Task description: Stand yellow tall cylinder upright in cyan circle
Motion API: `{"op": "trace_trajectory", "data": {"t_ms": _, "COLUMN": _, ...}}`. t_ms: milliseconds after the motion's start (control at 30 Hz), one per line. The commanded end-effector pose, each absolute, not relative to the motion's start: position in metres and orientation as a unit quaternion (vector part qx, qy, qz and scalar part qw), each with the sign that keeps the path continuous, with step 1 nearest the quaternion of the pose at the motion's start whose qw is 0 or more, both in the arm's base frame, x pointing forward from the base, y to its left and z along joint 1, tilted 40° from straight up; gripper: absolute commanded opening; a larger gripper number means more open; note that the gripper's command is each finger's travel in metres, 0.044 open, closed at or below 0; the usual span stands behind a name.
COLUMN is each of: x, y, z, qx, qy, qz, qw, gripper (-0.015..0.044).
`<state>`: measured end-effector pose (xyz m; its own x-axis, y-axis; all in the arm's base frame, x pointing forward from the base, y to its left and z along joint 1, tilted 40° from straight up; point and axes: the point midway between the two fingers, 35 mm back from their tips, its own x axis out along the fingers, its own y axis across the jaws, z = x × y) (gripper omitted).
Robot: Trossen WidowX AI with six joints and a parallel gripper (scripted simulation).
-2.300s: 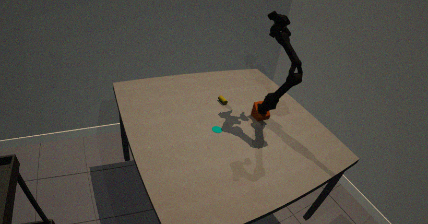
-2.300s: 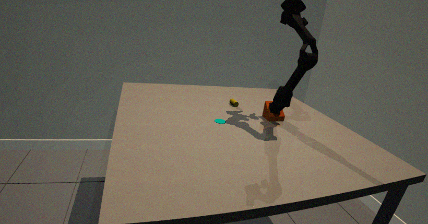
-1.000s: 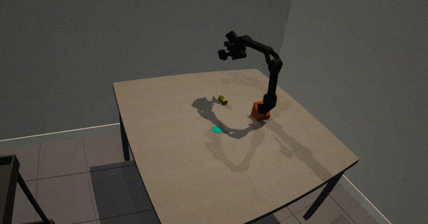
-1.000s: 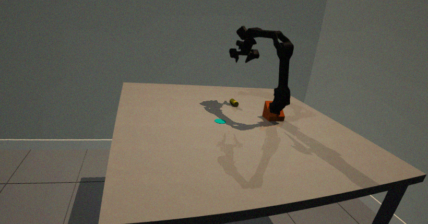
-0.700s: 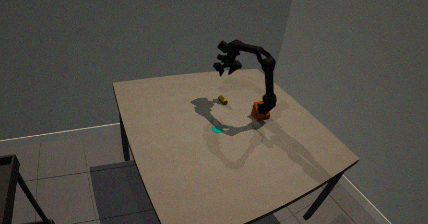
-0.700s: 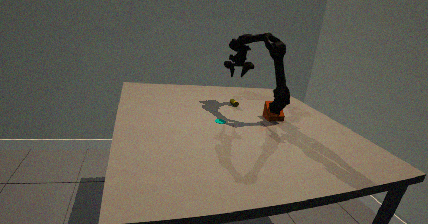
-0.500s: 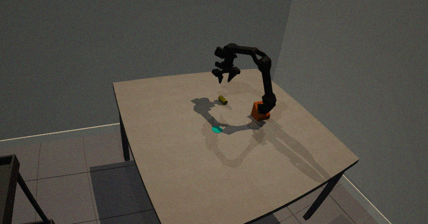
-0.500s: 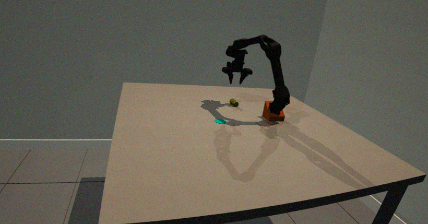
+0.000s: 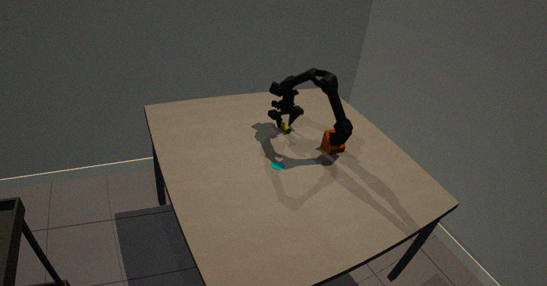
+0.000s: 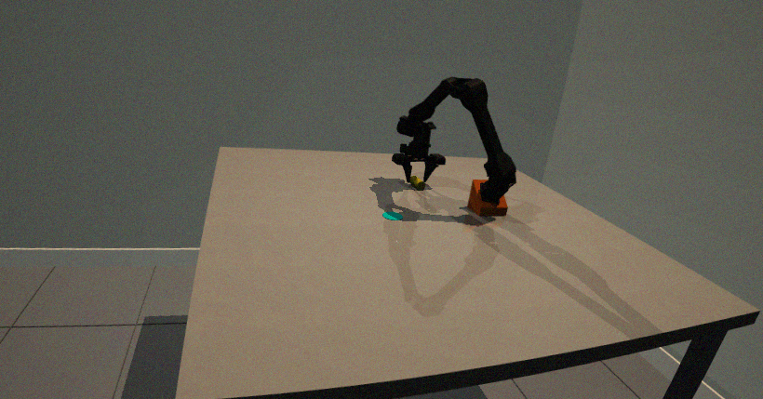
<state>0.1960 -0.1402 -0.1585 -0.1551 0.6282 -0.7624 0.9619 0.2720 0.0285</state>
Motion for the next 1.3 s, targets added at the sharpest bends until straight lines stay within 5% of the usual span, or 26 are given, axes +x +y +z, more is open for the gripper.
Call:
{"op": "trace_trajectory", "data": {"t_ms": 0, "x": 0.199, "y": -0.143, "z": -0.161, "qx": 0.556, "qy": 0.710, "qz": -0.247, "qw": 0.353, "gripper": 0.0309}}
{"op": "trace_trajectory", "data": {"t_ms": 300, "x": 0.199, "y": -0.143, "z": -0.161, "qx": 0.556, "qy": 0.710, "qz": -0.247, "qw": 0.353, "gripper": 0.0105}}
{"op": "trace_trajectory", "data": {"t_ms": 1267, "x": 0.212, "y": -0.192, "z": -0.104, "qx": 0.556, "qy": 0.710, "qz": -0.249, "qw": 0.353, "gripper": 0.0105}}
